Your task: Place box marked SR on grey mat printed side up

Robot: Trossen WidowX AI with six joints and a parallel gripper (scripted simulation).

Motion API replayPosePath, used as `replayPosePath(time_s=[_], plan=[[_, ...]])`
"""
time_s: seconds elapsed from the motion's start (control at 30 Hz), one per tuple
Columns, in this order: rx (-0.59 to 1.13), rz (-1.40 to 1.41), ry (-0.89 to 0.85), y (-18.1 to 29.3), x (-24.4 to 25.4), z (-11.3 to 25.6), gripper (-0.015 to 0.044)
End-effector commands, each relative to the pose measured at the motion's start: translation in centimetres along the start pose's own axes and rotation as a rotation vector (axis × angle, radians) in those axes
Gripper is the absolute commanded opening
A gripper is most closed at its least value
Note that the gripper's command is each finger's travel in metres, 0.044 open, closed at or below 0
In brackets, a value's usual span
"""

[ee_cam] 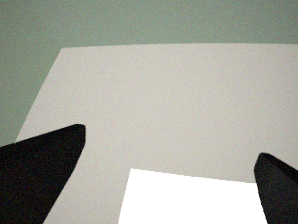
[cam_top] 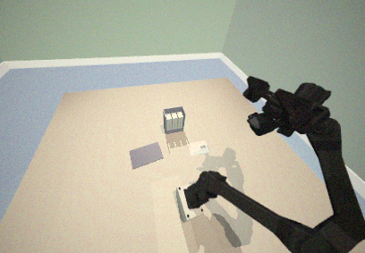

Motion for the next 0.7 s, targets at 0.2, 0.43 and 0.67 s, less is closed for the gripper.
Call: replayPosePath(time_s=[0.2,0.43,0.67], plan=[[-0.04,0.136,-0.09,-0.4,2.8,-0.5,0.0216],[-0.118,0.311,-0.194,-1.1,6.2,-1.2,0.0032],[-0.225,0.491,-0.28,-2.1,9.4,-1.9,0.0]])
Point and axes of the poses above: the point midway between the two fingers, 35 mm back from their tips, its own z axis back along the fingers, its own x axis across the jaws, y = z × x, the point moved 5 cm from there along z, back along the fingers, and after that the axes turned 6 degrees about -z, right-handed, at the moved point
